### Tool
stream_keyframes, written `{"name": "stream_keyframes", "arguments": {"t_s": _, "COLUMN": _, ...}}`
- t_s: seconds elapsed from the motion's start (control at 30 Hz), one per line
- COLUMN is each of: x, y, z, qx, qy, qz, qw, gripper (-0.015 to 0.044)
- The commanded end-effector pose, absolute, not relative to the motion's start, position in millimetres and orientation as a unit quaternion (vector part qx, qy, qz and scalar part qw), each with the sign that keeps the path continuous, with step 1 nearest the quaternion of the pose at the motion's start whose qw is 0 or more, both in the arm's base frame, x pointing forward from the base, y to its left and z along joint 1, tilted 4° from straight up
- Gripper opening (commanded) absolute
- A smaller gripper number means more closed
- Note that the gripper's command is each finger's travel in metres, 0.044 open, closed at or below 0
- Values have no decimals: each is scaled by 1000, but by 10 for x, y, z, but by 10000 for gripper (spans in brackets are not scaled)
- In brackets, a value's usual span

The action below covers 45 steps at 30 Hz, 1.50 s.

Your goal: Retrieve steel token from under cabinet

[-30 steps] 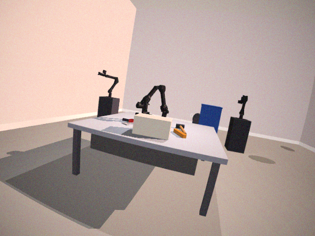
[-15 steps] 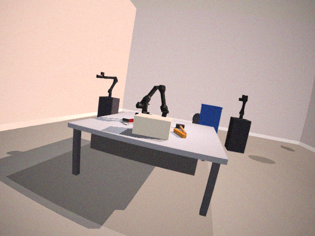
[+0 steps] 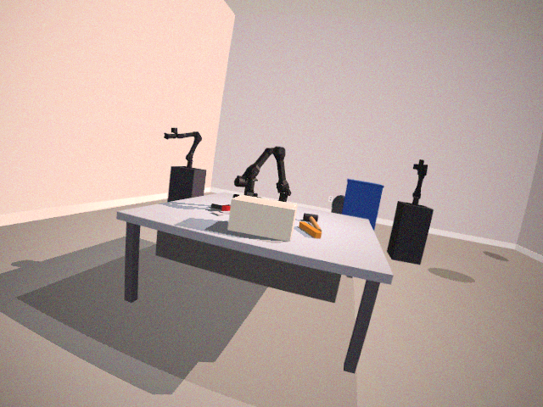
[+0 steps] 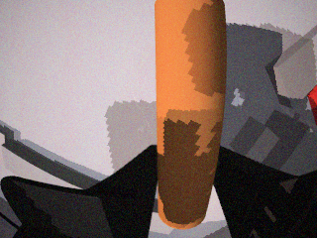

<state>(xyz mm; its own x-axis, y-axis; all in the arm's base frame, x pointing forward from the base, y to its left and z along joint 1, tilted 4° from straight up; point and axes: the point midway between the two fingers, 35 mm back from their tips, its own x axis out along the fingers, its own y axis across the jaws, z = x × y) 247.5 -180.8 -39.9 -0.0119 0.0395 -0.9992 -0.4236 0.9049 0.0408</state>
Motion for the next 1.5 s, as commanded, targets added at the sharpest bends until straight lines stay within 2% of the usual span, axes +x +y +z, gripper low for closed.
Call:
{"name": "stream_keyframes", "arguments": {"t_s": 0.0, "x": 2480, "y": -1805, "z": -397, "qx": -139, "qy": 691, "qz": 168, "qw": 689, "gripper": 0}}
{"name": "stream_keyframes", "arguments": {"t_s": 1.47, "x": 3142, "y": -1536, "z": -373, "qx": -137, "qy": 691, "qz": 166, "qw": 690, "gripper": 0}}
